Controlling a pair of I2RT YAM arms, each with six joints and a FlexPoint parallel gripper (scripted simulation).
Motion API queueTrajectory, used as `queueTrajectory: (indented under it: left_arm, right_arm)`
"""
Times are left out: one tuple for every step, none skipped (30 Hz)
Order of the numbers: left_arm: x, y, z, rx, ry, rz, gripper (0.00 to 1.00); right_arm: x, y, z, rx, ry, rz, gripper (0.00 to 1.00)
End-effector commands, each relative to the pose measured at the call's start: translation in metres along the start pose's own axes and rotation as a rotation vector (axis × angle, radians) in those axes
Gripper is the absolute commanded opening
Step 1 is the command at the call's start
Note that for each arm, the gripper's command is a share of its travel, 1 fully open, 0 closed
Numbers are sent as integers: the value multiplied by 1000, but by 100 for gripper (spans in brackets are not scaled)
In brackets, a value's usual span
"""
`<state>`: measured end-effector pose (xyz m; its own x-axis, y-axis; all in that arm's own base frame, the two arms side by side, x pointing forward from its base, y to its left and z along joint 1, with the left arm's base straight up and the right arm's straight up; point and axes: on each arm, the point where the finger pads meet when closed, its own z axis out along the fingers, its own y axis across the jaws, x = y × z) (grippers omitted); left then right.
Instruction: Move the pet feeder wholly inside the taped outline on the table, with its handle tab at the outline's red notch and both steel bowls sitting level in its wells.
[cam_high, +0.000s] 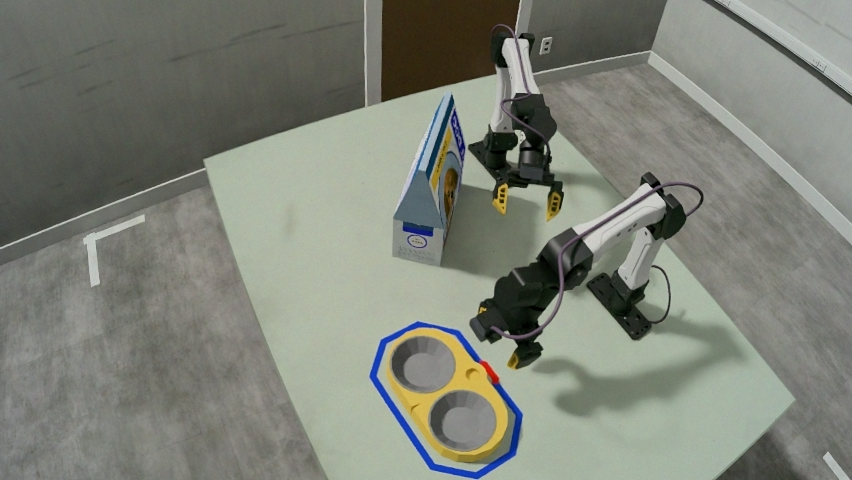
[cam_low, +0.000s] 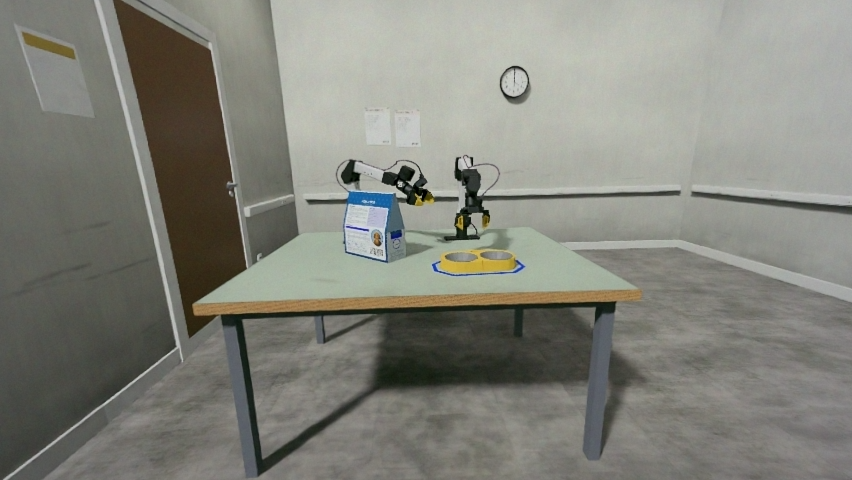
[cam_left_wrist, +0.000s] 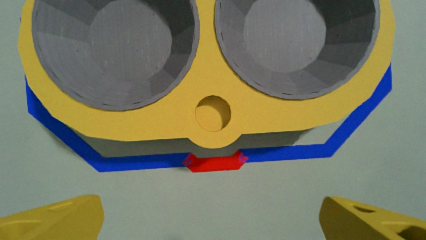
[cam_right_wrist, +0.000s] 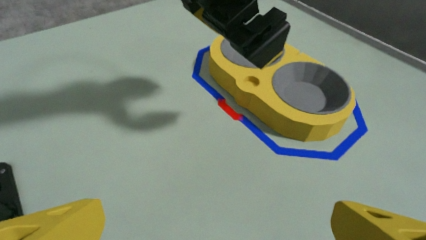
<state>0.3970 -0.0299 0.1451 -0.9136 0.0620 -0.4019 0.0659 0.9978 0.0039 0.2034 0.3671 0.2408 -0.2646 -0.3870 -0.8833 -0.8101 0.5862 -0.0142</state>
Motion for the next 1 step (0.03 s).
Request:
queueTrajectory:
  left_arm:
    - [-5, 1, -1, 6, -26, 3, 100]
  right_arm:
    - [-13, -1, -6, 1, -45, 11, 100]
